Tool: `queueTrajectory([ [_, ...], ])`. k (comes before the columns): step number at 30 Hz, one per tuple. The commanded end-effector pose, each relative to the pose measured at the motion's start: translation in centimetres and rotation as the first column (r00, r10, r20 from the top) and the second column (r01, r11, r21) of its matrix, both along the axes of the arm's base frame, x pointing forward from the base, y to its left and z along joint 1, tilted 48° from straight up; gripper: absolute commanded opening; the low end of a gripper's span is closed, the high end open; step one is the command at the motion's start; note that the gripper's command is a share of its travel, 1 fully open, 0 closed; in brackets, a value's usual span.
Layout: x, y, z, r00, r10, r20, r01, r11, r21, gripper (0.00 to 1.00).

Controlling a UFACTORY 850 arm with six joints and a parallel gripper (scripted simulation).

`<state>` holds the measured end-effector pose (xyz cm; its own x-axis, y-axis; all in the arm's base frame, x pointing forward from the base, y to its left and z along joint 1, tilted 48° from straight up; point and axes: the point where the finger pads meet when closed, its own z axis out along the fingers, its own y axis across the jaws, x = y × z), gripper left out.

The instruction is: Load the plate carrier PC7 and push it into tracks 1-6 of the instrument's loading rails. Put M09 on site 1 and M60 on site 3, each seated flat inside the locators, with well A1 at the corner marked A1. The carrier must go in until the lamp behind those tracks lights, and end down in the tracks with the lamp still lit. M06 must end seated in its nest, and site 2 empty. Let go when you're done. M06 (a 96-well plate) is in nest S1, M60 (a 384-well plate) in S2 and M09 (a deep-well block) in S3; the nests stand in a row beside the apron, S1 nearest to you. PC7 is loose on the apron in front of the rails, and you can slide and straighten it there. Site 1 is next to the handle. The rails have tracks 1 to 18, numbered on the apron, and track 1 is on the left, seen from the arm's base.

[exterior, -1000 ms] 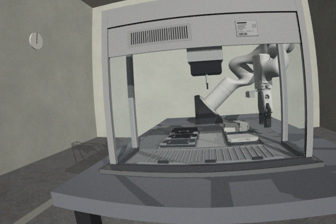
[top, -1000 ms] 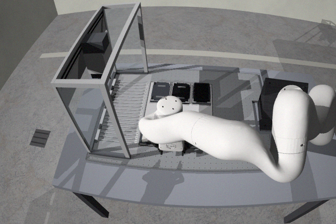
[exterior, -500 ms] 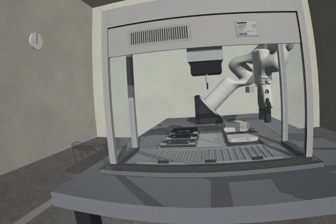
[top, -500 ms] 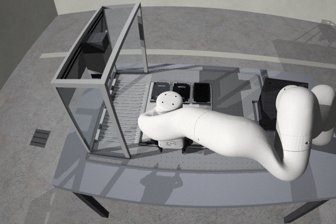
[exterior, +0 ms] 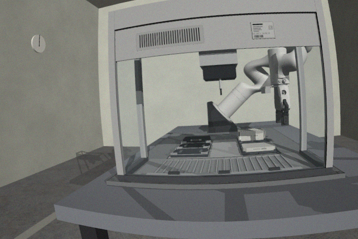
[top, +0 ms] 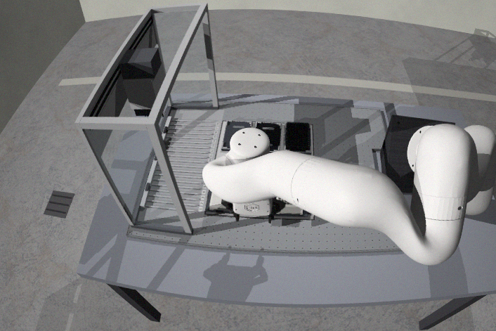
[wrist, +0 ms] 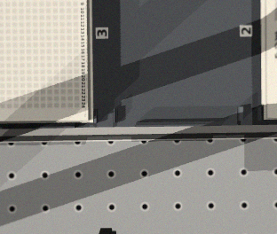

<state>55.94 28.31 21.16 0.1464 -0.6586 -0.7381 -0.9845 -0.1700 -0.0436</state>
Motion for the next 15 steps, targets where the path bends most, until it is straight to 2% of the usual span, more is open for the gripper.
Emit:
queueTrajectory([
  [1,0.2,-0.6,0.6,1.000,-0.001,0.002,0.001,1.000,0.000,1.00],
  [15,0.3,-2.1,1.9,1.000,-0.001,0.002,0.001,1.000,0.000,1.00],
])
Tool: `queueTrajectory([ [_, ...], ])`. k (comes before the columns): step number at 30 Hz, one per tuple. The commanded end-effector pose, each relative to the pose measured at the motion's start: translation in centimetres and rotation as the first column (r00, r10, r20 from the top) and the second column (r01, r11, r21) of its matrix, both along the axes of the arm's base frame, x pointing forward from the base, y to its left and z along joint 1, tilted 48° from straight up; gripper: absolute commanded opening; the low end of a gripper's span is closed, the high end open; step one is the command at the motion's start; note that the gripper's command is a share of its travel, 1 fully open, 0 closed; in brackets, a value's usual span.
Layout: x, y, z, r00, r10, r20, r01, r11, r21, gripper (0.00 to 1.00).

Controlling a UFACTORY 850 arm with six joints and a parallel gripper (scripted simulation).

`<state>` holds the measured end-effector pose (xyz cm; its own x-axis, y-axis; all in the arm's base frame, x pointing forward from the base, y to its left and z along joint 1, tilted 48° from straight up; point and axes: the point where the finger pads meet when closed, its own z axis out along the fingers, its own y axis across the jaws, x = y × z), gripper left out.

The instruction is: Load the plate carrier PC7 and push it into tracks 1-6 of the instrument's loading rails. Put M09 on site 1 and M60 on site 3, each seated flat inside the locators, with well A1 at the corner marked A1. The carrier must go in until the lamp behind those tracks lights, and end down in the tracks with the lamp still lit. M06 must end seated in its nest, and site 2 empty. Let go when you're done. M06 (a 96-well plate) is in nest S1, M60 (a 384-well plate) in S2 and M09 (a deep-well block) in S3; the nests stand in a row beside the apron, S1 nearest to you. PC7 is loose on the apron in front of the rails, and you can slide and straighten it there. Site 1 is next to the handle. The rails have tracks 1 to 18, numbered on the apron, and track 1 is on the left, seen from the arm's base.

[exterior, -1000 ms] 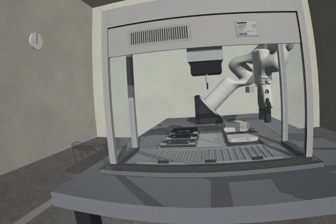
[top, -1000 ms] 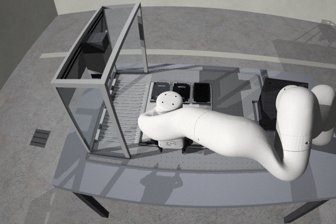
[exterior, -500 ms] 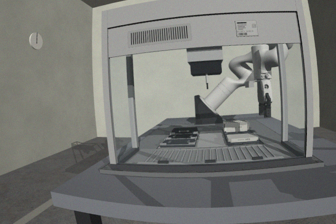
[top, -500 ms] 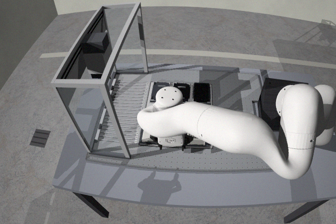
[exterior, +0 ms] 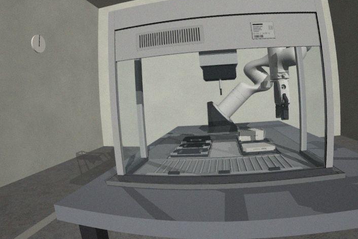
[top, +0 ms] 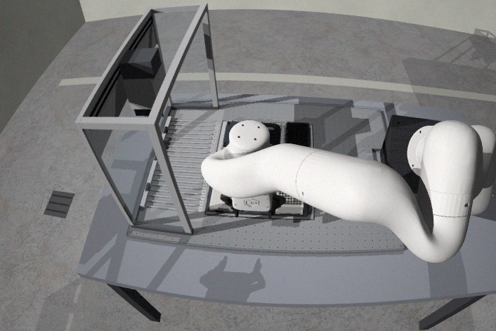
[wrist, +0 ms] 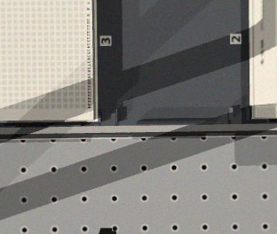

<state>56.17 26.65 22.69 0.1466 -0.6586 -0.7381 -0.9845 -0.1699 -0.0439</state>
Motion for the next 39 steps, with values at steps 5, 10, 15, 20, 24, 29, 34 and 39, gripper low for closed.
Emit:
queueTrajectory([
  [5,0.2,-1.0,1.0,1.000,-0.001,0.001,0.001,1.000,0.000,1.00],
  [10,0.2,-1.0,1.0,1.000,-0.001,0.001,0.001,1.000,0.000,1.00],
  [15,0.2,-1.0,1.0,1.000,-0.001,0.001,0.001,1.000,0.000,1.00],
  [20,-0.9,-1.8,0.3,0.995,0.066,0.075,-0.067,0.998,0.007,0.82],
  [24,-2.4,-2.8,-0.6,0.973,0.153,0.173,-0.157,0.988,0.009,0.82],
  [29,-4.3,-4.0,-1.7,0.922,0.256,0.292,-0.267,0.964,-0.002,0.82],
  [34,-5.4,-4.8,-2.3,0.878,0.313,0.361,-0.331,0.944,-0.015,0.82],
  [39,-7.2,-6.0,-3.5,0.788,0.401,0.468,-0.431,0.901,-0.047,0.82],
])
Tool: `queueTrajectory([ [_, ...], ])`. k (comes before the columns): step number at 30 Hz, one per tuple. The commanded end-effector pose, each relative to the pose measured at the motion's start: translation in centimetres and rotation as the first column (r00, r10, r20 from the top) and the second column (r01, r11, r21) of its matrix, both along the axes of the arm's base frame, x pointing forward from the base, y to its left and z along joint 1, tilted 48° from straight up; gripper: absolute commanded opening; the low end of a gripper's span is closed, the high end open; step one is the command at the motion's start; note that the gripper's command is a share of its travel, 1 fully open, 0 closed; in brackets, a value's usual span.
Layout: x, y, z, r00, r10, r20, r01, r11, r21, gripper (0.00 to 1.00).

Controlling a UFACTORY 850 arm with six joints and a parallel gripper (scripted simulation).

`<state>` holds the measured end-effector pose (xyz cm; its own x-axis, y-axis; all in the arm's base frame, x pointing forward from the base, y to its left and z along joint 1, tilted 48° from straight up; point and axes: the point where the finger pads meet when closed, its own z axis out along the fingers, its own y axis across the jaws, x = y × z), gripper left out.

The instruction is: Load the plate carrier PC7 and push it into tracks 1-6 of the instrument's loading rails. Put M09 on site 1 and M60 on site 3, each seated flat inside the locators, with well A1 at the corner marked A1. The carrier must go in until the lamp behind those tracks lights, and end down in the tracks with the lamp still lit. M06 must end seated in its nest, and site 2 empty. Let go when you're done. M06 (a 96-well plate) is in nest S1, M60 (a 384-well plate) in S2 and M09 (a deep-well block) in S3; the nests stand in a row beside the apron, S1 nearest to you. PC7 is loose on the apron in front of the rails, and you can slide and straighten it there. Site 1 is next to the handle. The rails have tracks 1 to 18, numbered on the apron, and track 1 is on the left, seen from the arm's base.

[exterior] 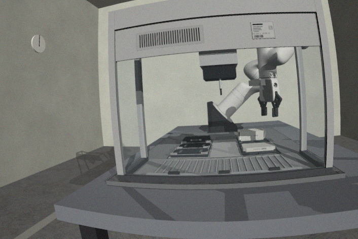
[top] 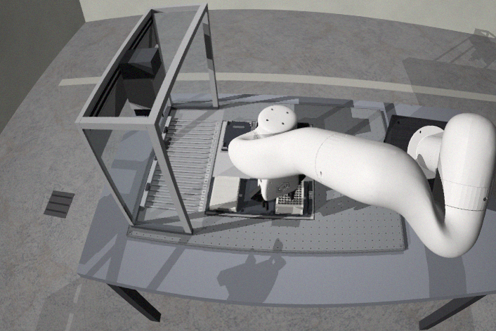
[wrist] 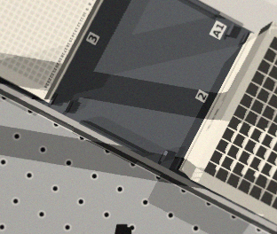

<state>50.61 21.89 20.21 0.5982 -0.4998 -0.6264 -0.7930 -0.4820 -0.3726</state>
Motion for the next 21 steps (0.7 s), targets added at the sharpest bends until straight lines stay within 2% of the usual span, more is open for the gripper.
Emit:
queueTrajectory([
  [1,-2.1,-1.5,-1.2,0.980,0.118,0.162,-0.124,0.992,0.029,0.82],
  [8,-4.7,-3.3,-2.7,0.908,0.262,0.328,-0.282,0.959,0.016,0.82],
  [10,-4.7,-3.3,-2.7,0.908,0.262,0.328,-0.282,0.959,0.016,0.82],
  [21,-8.8,-6.0,-5.2,0.698,0.447,0.559,-0.504,0.862,-0.059,0.82],
])
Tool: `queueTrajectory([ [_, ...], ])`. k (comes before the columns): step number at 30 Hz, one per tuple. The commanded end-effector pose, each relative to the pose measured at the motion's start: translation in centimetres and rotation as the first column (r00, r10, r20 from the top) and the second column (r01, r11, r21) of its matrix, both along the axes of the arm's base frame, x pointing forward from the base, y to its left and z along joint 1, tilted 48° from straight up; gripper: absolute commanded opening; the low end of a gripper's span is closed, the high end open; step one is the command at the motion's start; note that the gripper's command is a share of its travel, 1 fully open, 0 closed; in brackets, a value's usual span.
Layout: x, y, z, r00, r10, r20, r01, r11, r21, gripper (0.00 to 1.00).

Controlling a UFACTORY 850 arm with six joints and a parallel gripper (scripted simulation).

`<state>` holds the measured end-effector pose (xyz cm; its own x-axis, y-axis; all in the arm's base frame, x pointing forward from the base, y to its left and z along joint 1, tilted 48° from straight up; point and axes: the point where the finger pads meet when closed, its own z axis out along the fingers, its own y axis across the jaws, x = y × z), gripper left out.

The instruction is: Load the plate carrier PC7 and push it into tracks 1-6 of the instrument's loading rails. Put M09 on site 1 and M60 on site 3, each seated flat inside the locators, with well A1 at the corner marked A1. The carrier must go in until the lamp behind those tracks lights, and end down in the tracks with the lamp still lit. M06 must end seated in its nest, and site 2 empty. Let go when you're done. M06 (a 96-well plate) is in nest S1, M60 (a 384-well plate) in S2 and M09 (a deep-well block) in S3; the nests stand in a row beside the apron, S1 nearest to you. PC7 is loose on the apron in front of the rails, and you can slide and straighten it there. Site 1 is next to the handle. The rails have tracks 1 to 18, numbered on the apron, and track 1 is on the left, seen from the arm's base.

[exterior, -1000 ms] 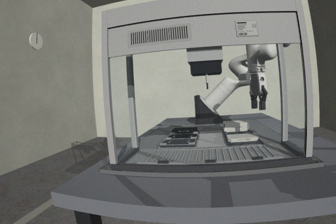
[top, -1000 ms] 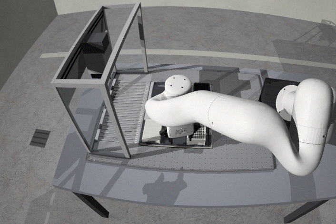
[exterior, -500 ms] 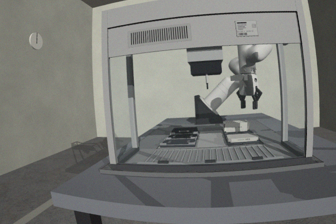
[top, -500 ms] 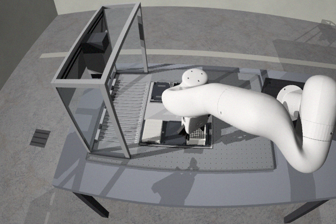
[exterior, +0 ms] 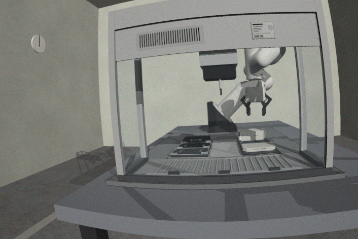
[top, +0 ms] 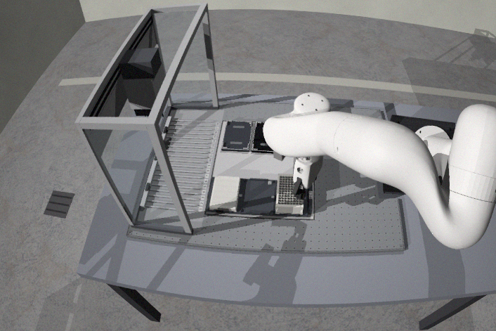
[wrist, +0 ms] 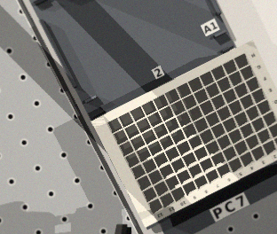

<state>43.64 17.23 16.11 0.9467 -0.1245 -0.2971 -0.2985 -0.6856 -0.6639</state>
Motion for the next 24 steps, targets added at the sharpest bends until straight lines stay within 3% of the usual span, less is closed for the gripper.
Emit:
queueTrajectory([
  [1,-2.2,-1.6,-1.3,0.977,0.123,0.176,-0.131,0.991,0.032,0.82],
  [10,-4.4,-3.1,-2.6,0.901,0.266,0.342,-0.289,0.957,0.018,0.82],
  [24,-4.4,-3.1,-2.6,0.900,0.268,0.344,-0.292,0.956,0.017,0.82],
])
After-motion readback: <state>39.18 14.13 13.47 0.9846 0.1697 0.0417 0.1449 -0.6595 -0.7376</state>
